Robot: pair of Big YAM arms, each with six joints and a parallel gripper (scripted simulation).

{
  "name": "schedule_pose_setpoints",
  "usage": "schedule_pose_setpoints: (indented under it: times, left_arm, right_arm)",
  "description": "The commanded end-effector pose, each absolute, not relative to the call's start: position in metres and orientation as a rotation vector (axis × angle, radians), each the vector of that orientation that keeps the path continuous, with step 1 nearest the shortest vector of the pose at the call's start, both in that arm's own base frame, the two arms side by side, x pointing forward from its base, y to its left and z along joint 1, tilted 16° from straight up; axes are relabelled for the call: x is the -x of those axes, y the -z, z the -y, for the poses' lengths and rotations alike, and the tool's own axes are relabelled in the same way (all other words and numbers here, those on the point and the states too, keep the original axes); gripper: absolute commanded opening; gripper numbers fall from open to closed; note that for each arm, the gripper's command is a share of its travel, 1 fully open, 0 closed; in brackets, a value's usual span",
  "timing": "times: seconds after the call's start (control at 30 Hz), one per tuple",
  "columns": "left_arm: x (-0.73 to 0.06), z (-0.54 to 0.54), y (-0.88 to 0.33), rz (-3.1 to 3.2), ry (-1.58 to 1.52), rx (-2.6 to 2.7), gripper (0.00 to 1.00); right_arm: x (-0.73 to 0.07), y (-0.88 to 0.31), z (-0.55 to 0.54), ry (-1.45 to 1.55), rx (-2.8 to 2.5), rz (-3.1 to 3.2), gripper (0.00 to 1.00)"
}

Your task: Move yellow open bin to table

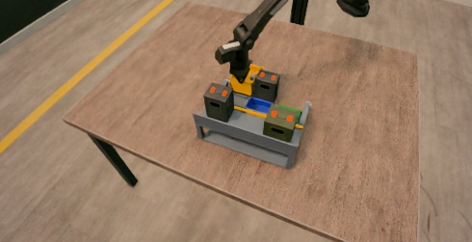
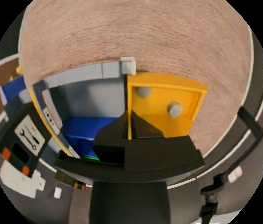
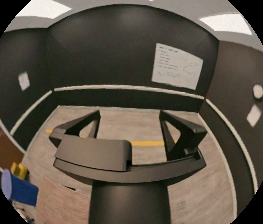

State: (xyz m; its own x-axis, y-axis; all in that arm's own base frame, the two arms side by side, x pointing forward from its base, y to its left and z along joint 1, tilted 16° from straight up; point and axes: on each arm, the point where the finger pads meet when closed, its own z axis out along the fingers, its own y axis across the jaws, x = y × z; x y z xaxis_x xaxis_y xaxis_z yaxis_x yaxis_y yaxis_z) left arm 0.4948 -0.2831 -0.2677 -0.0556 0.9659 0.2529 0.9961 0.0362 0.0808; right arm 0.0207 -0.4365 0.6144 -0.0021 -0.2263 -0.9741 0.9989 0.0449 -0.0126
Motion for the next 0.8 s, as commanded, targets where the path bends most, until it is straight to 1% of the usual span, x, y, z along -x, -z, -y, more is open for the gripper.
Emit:
schedule_pose_setpoints:
  times: [0.0, 0.13, 0.17, 0.77]
  left_arm:
    - [-0.521, 0.298, 0.257, 2.207, 0.368, 2.1, 0.0]
    - [-0.519, 0.296, 0.261, 2.202, 0.365, 2.094, 0.0]
    - [-0.529, 0.302, 0.243, 2.23, 0.377, 2.108, 0.0]
    - [-0.524, 0.297, 0.256, 2.217, 0.371, 2.098, 0.0]
  right_arm:
    - [-0.017, -0.626, 0.427, 1.291, -0.983, -1.024, 1.0]
    - [-0.017, -0.626, 0.427, 1.291, -0.983, -1.024, 1.0]
    - [-0.017, -0.626, 0.427, 1.291, -0.983, -1.024, 1.0]
    - [-0.017, -0.626, 0.427, 1.291, -0.983, -1.024, 1.0]
